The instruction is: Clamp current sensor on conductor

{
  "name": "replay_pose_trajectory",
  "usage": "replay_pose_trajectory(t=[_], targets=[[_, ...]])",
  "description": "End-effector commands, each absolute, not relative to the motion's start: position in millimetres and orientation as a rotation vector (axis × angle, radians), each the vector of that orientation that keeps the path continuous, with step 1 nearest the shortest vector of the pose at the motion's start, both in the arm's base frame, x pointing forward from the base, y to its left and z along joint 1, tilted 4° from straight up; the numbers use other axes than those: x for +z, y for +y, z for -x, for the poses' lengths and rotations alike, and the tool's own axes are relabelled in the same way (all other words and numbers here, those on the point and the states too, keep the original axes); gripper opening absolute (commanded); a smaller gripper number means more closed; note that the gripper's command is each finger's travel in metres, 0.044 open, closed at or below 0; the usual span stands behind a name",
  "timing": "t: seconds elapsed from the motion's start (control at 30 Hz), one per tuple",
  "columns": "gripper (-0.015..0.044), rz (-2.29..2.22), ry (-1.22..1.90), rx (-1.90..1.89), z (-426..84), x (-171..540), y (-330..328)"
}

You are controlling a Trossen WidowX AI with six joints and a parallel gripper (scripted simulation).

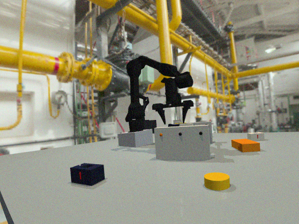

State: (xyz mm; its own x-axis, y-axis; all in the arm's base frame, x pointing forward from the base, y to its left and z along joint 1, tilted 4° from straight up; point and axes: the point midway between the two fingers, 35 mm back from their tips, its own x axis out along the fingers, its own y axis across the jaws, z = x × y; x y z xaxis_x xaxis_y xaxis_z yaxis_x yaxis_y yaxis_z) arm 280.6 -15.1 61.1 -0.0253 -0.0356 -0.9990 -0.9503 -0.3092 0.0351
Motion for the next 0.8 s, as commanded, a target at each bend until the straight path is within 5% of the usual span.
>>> replay_pose_trajectory(t=[0.0, 0.77], targets=[[0.044, 1.447, 1.09, 1.448, -280.2, 61.4, -15.0], [0.044, 1.418, 1.156, 1.511, -279.4, 12.8, -17.9]])
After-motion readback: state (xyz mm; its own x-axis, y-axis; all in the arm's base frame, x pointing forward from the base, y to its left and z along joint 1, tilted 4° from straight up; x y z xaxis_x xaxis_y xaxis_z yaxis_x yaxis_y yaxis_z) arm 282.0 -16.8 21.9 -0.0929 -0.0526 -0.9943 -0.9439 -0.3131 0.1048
